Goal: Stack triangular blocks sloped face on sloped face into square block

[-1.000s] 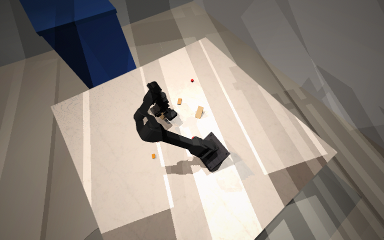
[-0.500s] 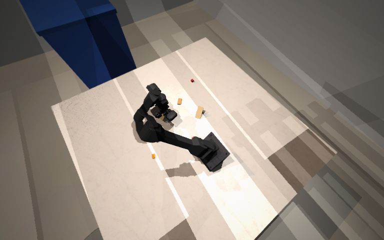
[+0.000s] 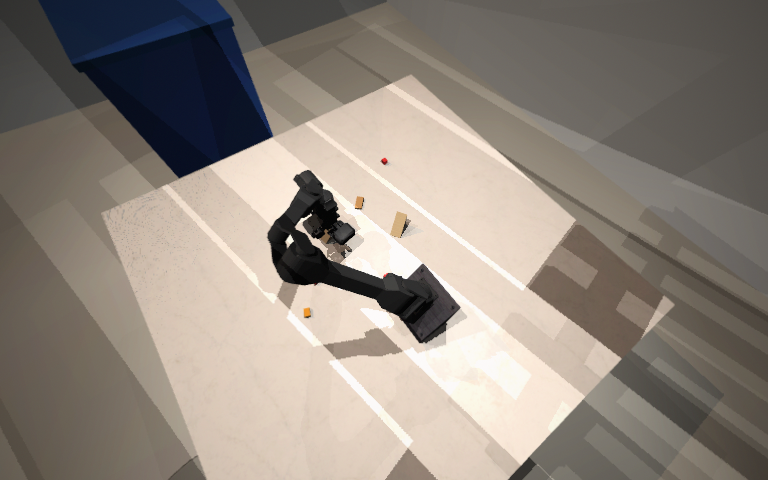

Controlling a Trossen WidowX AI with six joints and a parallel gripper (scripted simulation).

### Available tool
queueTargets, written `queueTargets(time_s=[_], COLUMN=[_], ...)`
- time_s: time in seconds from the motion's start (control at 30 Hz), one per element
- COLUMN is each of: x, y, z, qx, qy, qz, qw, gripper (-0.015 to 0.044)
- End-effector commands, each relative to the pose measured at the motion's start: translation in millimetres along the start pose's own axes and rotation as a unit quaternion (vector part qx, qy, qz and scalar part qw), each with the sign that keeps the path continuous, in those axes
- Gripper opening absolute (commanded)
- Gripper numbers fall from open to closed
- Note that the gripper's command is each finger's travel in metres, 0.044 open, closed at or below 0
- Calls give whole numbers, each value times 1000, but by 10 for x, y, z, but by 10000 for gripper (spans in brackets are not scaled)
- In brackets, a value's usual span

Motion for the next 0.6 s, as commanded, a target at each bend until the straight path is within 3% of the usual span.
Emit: queueTargets(time_s=[0.0,0.43,0.57], x=[1,1,1], y=[-1,-1,-1], z=[0,0,0], qx=[0,0,0], qy=[0,0,0], qz=[0,0,0], qw=[1000,1000,1000], gripper=[79,420,440])
Point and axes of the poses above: the point midway between the two fingers, 35 mm back from their tips, its own x axis back along the fingers, its own y axis across the jaws, z = x × y, the point moved 4 cm from there along x, back along the fingers, and after that the axes turned 9 degrees about -x, right-handed, at the moved point
